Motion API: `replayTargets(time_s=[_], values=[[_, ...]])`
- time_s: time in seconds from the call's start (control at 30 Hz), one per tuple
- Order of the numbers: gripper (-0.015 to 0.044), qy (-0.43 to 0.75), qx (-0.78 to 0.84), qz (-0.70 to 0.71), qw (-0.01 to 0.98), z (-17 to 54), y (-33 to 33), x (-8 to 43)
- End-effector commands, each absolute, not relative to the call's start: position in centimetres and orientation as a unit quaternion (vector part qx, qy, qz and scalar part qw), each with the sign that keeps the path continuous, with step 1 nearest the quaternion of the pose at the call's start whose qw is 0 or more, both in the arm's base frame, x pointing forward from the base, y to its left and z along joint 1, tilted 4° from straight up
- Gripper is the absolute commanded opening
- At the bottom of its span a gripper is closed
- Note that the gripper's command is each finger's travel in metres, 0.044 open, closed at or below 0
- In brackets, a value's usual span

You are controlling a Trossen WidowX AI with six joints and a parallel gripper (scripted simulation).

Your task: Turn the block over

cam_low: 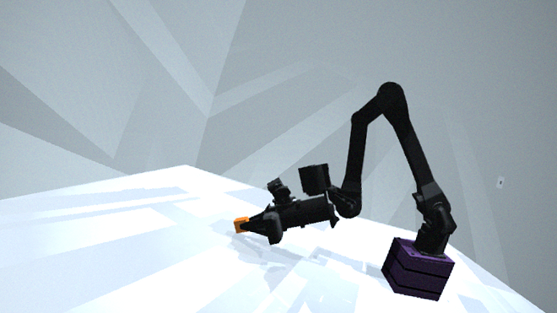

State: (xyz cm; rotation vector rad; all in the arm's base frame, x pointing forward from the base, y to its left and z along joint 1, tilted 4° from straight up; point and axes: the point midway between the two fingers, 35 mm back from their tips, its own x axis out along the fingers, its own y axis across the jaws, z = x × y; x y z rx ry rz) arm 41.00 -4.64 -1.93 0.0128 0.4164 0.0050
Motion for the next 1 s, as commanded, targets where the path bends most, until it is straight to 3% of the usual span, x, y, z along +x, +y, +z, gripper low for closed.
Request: replayTargets(time_s=[0.0,0.13,0.7,0.97], values=[[0.0,0.206,0.01,0.004,0.979,-1.93,-4.55,40.87],[0.0,0.206,0.01,0.004,0.979,-1.93,-4.55,40.87],[0.044,0.206,0.01,0.004,0.979,-1.93,-4.55,40.87],[0.044,0.206,0.01,0.004,0.979,-1.93,-4.55,40.87]])
